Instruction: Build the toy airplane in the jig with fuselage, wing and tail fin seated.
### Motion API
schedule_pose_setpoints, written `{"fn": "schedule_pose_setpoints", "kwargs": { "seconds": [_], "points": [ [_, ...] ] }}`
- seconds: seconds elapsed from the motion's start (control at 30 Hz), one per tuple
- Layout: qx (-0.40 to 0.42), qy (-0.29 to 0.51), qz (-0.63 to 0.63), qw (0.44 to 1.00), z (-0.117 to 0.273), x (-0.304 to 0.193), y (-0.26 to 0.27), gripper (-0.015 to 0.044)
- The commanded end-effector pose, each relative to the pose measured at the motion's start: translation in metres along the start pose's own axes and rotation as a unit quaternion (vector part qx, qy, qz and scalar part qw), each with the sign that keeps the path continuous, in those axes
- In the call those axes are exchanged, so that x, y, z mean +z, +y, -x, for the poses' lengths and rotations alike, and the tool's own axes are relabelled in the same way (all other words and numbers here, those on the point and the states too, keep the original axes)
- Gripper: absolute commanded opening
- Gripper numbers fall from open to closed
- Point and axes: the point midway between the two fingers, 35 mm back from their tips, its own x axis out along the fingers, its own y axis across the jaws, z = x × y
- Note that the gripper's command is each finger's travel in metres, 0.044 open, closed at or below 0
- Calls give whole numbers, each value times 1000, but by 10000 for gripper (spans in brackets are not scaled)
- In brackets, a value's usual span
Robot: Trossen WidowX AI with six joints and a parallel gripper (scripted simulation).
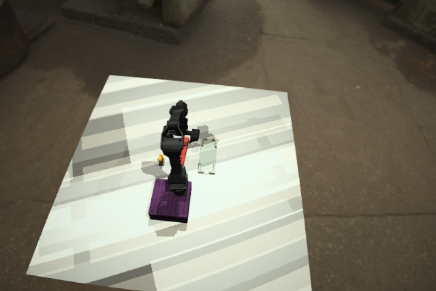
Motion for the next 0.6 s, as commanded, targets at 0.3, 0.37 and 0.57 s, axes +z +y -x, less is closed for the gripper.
{"fn": "schedule_pose_setpoints", "kwargs": {
  "seconds": [0.3, 0.37, 0.57],
  "points": [
    [4, 1, -7, 1000, -61, -2, 0, 440],
    [4, 1, -7, 1000, -66, -2, 0, 440],
    [4, 1, -7, 1000, -72, -2, 0, 440]
  ]
}}
